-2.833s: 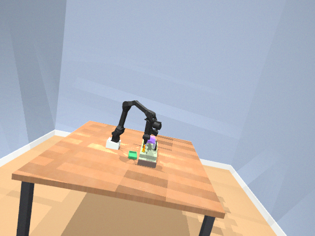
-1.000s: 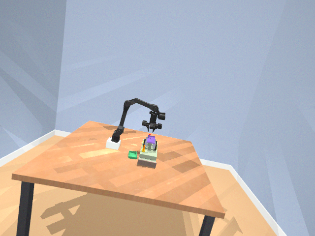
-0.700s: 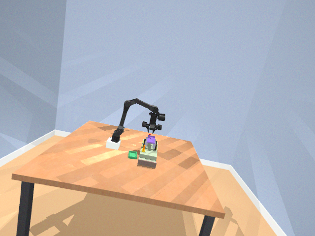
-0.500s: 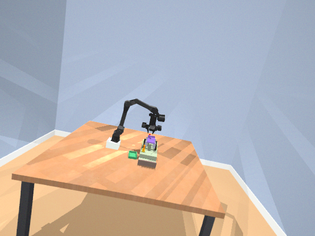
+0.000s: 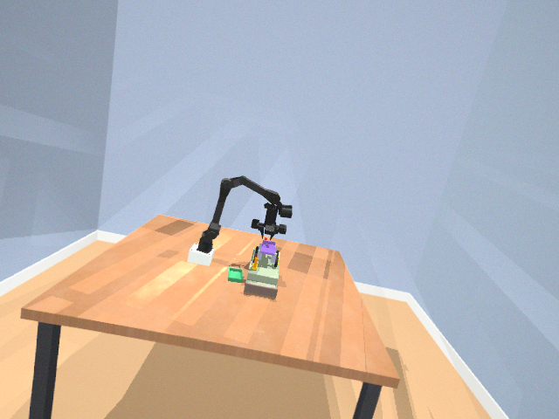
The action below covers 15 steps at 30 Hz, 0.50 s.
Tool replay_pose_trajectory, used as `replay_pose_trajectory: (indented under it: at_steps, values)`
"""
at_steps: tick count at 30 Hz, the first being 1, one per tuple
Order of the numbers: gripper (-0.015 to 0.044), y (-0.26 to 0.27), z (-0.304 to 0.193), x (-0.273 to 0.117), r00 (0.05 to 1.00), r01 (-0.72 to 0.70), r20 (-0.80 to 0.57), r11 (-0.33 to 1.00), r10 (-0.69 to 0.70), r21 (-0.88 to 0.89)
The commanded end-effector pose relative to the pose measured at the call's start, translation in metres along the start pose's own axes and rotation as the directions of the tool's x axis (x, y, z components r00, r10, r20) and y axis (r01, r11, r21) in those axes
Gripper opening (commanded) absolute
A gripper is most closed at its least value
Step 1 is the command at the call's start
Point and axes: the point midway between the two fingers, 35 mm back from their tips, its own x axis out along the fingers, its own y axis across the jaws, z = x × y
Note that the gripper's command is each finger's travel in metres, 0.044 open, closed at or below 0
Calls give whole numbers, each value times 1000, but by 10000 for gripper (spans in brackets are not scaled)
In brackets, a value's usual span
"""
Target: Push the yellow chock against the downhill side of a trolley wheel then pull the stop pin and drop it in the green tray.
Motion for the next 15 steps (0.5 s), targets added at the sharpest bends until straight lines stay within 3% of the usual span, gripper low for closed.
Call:
replay_pose_trajectory:
  at_steps: [1, 15]
  values:
    - [190, -1, 0, 8, 1000, 12, -2, 1000, -12, 9]
    - [190, -1, 0, 28, 1000, 12, -2, 1000, -12, 9]
